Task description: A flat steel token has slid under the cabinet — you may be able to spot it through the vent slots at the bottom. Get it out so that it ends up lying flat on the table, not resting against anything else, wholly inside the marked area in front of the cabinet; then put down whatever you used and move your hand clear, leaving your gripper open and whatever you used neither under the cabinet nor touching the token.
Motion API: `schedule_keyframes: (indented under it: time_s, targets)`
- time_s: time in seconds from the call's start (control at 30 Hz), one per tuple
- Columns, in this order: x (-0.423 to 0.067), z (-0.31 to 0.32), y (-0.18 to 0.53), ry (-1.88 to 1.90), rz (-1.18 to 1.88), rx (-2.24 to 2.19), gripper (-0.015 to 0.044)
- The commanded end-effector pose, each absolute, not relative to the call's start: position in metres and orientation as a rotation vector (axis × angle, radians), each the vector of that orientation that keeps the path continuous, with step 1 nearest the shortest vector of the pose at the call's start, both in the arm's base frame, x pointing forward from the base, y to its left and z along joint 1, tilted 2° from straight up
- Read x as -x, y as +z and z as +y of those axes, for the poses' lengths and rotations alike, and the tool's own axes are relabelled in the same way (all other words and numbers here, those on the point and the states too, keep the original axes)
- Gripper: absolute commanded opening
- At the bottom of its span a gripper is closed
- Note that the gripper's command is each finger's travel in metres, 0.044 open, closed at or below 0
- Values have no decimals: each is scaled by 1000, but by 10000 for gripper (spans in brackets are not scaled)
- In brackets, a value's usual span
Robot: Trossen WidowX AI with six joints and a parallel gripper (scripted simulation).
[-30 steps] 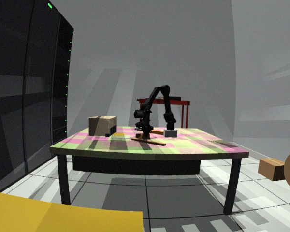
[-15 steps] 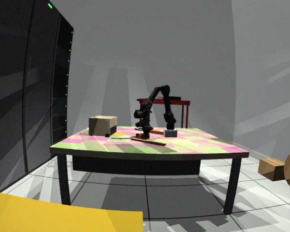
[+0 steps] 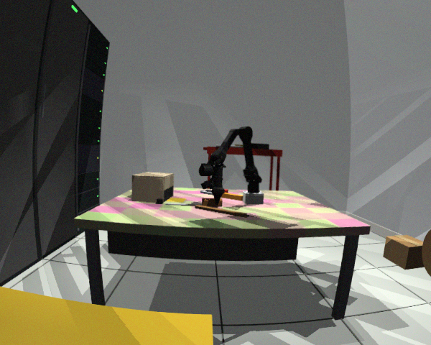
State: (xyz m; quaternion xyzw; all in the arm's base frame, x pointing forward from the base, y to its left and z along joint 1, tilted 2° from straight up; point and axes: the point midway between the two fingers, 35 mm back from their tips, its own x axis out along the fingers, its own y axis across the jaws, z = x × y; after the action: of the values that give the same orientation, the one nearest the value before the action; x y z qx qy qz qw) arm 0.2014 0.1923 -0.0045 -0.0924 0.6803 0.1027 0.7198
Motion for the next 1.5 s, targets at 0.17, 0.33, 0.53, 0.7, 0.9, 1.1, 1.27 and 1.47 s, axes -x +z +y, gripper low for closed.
schedule_keyframes:
  time_s: [0.17, 0.33, 0.53, 0.7, 0.9, 1.1, 1.27, 1.47]
  targets:
    - [-202, 193, -4, 165, 1508, 138, 0]
    - [-202, 193, -4, 135, 1511, 106, 0]
    - [-202, 193, -4, 99, 1513, 68, 0]
    - [-202, 193, -4, 69, 1514, 36, 0]
    - [-202, 193, -4, 33, 1515, -3, 0]
    - [-202, 193, -4, 26, 1517, -10, 53]
    - [-201, 193, -4, 35, 1518, 1, 184]
    - [-201, 193, -4, 32, 1518, -4, 200]
